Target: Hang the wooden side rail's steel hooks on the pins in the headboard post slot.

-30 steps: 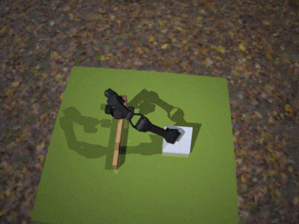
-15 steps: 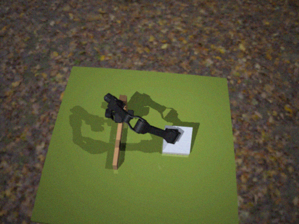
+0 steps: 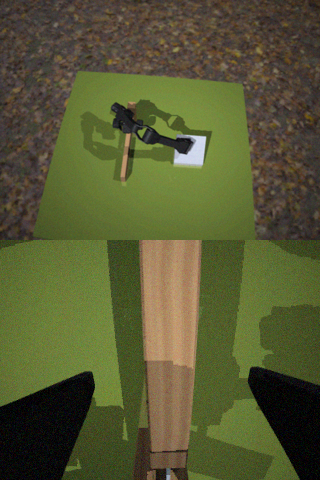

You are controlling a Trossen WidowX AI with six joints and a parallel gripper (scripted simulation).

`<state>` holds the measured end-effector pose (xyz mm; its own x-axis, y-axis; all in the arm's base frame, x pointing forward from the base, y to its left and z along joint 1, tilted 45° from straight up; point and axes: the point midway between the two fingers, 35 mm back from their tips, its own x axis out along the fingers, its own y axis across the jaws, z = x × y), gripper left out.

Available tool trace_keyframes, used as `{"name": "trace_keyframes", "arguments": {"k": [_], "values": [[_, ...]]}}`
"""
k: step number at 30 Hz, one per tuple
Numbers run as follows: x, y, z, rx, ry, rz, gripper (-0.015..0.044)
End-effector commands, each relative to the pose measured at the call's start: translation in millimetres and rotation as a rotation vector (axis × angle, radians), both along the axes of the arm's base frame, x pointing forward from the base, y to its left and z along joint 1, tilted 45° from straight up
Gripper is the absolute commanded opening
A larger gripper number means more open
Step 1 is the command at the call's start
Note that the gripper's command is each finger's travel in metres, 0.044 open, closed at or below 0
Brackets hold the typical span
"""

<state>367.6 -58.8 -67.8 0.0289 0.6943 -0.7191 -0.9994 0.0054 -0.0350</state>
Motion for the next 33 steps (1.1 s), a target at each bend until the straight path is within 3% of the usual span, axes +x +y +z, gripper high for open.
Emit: {"name": "trace_keyframes", "arguments": {"k": [1,31,33], "values": [[0.1,5.7,-5.9,0.005,0.002,-0.007,0.0440],[0.0,37.2,-36.4,0.009,0.002,-0.007,0.0440],[0.0,37.2,-36.4,0.009,0.002,-0.007,0.0387]]}}
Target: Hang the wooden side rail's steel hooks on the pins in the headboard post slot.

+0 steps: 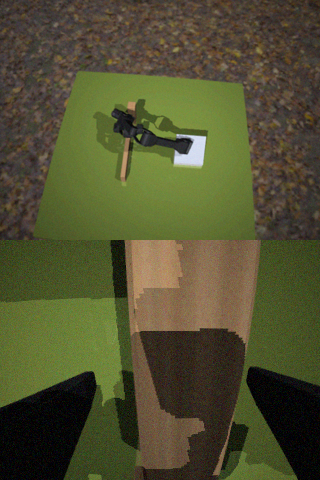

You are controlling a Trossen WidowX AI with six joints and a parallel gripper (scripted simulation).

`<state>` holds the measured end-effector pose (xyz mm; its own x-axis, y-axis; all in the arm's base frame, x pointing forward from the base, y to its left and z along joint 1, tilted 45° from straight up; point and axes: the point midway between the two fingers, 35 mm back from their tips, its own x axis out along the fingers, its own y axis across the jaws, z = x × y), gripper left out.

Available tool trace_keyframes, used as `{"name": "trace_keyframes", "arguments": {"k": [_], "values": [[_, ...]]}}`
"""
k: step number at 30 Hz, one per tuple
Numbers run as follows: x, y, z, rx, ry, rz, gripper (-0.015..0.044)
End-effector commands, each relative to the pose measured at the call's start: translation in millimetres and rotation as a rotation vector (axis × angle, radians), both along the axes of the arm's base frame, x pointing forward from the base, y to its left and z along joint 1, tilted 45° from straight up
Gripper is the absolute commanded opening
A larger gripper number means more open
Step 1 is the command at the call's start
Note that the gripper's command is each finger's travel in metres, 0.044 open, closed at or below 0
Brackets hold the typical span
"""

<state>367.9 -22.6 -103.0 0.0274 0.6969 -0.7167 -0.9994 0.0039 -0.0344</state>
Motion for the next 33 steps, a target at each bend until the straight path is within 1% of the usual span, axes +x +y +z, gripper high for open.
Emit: {"name": "trace_keyframes", "arguments": {"k": [1,11,17,19,33], "values": [[-0.3,1.0,-1.2,0.005,0.002,-0.008,0.0361],[-0.3,1.0,-1.2,0.005,0.002,-0.008,0.0099],[-0.3,1.0,-1.2,0.005,0.002,-0.008,0.0059],[-0.3,1.0,-1.2,0.005,0.002,-0.008,0.0006],[-3.3,1.0,-1.3,0.005,0.002,-0.008,0.0000]]}}
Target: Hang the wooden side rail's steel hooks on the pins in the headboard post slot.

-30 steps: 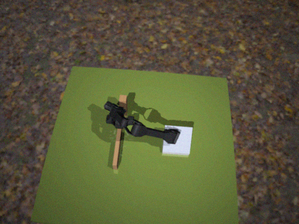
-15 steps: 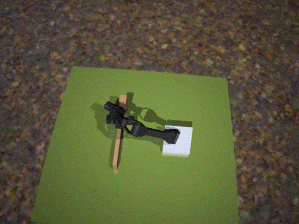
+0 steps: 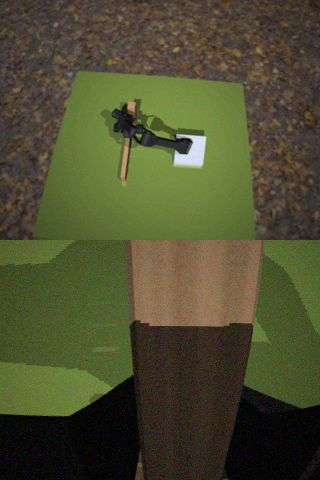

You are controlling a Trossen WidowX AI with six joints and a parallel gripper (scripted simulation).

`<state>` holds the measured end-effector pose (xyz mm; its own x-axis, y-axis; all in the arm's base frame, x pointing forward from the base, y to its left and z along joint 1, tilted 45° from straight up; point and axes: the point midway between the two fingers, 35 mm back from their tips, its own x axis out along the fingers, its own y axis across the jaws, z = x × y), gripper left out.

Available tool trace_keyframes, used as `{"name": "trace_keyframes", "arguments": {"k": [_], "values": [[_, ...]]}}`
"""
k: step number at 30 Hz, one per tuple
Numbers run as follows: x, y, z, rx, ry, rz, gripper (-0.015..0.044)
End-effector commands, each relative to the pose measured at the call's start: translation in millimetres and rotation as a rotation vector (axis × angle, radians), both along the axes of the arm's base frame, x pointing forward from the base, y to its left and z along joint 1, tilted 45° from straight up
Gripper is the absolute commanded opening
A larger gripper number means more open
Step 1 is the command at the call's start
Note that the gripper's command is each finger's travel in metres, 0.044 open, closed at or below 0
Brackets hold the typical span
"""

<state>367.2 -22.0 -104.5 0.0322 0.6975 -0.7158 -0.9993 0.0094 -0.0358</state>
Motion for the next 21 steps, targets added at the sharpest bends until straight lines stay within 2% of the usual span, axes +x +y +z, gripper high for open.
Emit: {"name": "trace_keyframes", "arguments": {"k": [1,21], "values": [[-3.0,0.4,0.2,0.004,0.003,-0.003,0.0000],[-5.3,0.3,0.3,0.001,0.003,-0.006,0.0000]]}}
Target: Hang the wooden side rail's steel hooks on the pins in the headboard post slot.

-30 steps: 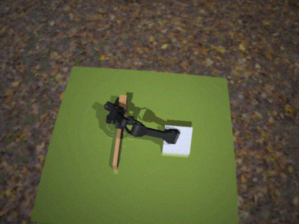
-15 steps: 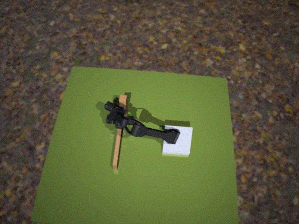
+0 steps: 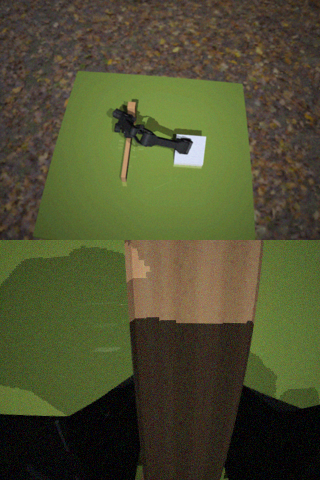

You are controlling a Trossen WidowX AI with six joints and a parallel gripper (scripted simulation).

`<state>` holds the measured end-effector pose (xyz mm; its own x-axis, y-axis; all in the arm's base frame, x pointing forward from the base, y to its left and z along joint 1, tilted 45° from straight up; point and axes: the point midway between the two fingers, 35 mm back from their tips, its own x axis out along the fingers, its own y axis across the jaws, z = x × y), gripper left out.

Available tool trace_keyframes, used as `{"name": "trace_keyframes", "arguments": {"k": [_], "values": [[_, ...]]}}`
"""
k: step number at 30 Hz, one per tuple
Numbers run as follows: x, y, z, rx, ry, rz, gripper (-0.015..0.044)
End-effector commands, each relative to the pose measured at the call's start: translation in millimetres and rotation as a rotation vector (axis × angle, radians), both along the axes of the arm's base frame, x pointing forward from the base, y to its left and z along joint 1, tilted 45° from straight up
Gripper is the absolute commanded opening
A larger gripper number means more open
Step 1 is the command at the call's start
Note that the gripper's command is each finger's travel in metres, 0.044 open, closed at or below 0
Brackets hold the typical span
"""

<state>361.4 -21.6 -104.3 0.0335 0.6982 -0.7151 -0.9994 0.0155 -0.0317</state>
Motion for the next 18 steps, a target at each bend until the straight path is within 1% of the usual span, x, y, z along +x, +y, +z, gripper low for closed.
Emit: {"name": "trace_keyframes", "arguments": {"k": [1,18], "values": [[0.5,-0.1,0.1,0.000,-0.001,0.000,0.0000],[0.4,-1.6,1.6,0.003,-0.001,0.003,0.0000]]}}
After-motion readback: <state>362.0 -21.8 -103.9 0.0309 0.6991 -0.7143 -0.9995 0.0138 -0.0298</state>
